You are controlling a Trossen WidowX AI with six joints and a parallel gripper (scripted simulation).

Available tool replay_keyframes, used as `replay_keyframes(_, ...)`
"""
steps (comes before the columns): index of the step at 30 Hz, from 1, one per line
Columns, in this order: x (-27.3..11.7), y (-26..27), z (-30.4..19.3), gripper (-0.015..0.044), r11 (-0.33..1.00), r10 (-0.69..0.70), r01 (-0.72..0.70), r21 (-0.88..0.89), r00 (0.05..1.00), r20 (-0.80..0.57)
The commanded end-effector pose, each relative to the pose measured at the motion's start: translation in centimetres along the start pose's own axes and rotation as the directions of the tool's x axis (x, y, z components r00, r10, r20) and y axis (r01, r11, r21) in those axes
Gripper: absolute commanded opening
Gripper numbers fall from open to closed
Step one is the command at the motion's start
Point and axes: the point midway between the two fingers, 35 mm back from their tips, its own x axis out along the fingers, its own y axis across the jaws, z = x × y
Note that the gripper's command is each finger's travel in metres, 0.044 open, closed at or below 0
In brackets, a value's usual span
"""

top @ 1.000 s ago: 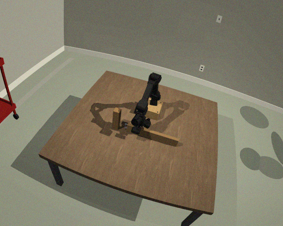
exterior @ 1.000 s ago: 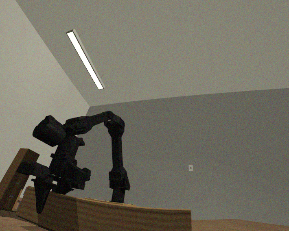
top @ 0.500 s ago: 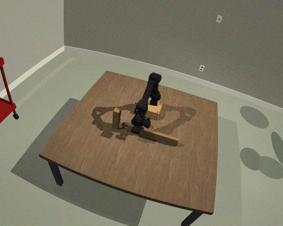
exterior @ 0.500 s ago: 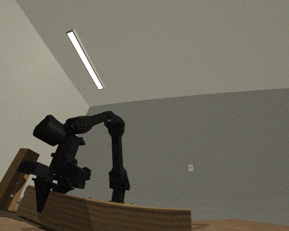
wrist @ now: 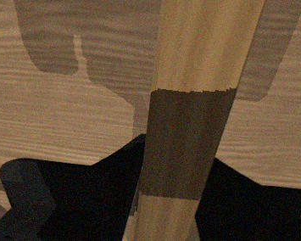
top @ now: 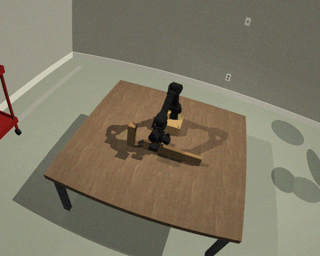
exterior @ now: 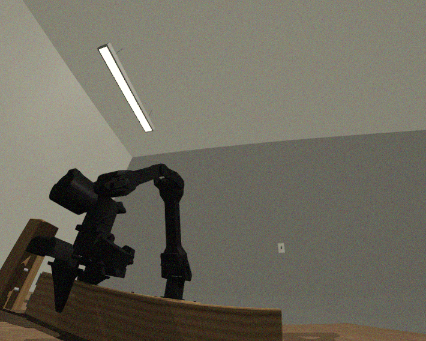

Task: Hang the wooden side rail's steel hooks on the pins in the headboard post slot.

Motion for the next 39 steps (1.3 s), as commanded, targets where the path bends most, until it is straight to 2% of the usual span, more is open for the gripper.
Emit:
replay_keyframes(1, -0.72, -0.41, 0.03, 0.0000, 1.000, -0.020, 0.020, -0.006, 1.000, 0.003)
replay_keyframes(39, -1.35, -0.40, 0.03, 0.0000, 1.000, -0.020, 0.020, -0.006, 1.000, 0.003)
